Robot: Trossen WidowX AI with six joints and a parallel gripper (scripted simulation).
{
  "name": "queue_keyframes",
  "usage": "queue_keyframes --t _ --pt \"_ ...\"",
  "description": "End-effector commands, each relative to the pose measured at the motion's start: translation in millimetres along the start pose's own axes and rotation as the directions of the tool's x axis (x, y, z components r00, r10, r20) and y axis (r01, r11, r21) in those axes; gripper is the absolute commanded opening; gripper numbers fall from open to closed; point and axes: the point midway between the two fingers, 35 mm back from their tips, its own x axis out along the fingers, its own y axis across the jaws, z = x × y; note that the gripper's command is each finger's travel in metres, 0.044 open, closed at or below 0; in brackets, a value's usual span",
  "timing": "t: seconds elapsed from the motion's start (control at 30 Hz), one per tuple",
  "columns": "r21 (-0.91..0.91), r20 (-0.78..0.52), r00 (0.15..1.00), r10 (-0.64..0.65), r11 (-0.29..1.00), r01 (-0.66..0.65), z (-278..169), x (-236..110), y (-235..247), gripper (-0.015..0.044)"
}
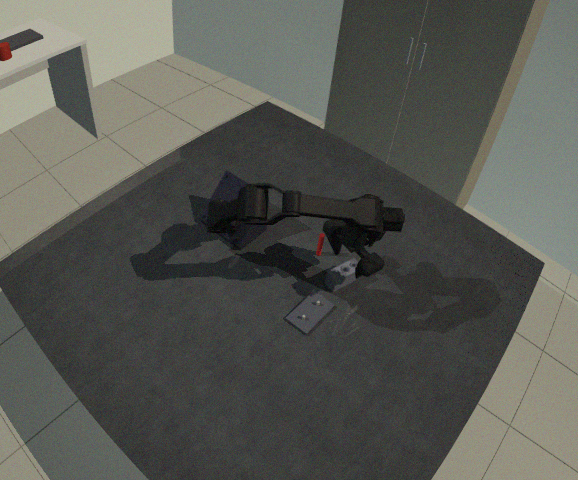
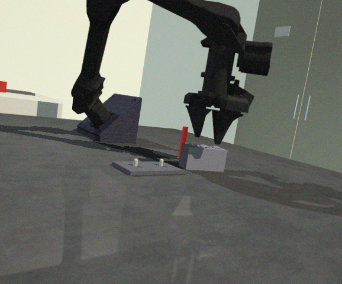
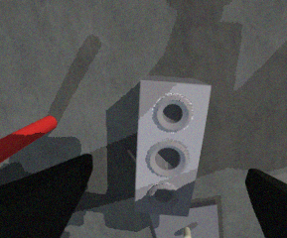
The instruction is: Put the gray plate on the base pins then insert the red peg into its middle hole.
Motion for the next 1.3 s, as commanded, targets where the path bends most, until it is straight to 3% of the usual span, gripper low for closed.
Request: queue_keyframes --t 0.0,1.1,1.27 --pt "-0.002 -0.004 1.0 -0.002 1.0 0.002 -1.0 6.3 -0.7 0.044" --pt "-0.002 -0.007 1.0 -0.003 1.0 0.003 -2.4 56.8 0.3 0.044" --pt "-0.002 -0.007 1.0 -0.003 1.0 0.003 -2.4 56.8 0.3 0.0309"
